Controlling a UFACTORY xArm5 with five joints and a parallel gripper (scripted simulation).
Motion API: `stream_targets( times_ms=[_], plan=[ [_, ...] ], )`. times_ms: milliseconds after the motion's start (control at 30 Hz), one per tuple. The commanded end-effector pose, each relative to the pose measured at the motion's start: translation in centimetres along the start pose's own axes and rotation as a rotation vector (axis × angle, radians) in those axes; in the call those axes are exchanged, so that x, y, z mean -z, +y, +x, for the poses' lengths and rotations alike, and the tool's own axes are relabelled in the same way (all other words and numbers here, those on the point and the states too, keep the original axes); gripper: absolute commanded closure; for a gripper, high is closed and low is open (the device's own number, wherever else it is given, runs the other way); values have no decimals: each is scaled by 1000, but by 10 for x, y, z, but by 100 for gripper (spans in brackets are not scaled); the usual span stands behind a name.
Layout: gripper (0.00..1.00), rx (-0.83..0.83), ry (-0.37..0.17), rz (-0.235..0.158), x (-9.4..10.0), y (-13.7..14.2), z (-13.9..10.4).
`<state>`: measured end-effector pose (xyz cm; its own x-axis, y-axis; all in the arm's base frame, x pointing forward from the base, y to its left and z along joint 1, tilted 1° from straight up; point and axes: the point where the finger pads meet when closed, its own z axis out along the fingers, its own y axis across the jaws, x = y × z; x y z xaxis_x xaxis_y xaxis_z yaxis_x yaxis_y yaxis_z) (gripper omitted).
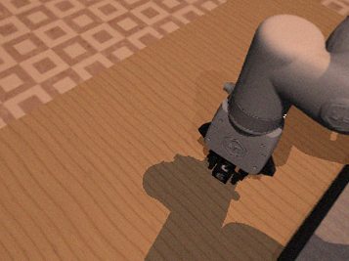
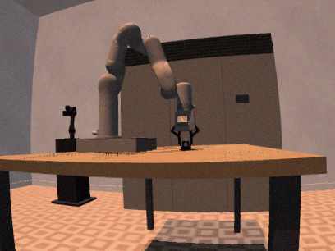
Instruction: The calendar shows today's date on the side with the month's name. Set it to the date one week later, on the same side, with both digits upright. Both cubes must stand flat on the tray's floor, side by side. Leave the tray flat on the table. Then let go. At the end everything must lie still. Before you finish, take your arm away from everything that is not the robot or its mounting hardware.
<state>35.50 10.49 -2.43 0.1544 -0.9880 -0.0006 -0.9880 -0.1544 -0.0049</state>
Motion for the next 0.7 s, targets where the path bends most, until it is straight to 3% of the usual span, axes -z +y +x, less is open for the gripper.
stream_targets(
  times_ms=[0, 667],
  plan=[
    [53, 0, -1, 4, -2, -2, 0],
    [53, 0, -1, 4, -5, -2, 0]
  ],
)
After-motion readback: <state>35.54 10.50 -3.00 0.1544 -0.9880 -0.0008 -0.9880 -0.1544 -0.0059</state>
